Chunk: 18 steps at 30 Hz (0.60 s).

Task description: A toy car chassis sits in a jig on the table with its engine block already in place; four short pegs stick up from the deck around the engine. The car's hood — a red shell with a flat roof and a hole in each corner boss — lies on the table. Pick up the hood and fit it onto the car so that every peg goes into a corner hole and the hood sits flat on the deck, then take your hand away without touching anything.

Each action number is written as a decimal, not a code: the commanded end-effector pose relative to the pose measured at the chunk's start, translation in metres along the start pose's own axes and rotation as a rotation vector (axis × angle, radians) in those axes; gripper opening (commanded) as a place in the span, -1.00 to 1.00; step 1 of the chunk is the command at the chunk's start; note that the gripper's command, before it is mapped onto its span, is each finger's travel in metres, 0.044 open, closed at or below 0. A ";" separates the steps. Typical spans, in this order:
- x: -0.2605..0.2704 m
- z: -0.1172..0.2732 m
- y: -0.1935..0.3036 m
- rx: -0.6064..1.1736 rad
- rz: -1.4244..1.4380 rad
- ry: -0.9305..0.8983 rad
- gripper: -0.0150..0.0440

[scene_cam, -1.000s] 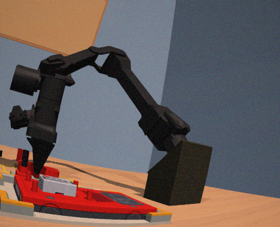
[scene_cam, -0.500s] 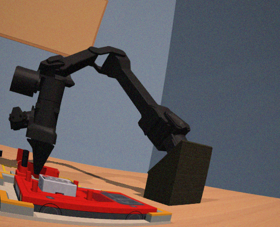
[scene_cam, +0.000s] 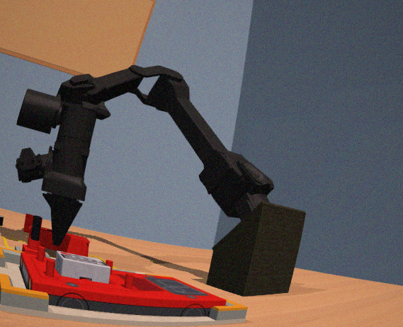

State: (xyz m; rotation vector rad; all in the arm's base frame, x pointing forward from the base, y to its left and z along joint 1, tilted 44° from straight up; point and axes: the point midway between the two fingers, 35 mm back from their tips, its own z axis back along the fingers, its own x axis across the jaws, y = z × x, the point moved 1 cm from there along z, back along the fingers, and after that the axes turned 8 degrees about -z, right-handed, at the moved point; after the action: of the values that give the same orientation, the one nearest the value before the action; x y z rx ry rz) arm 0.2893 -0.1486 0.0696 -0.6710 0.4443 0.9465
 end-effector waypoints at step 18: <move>0.001 0.075 -0.003 -0.010 -0.009 -0.006 -0.49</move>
State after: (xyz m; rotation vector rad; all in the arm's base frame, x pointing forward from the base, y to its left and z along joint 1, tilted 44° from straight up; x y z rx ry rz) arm 0.2946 -0.1043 0.1154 -0.6736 0.4399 0.9475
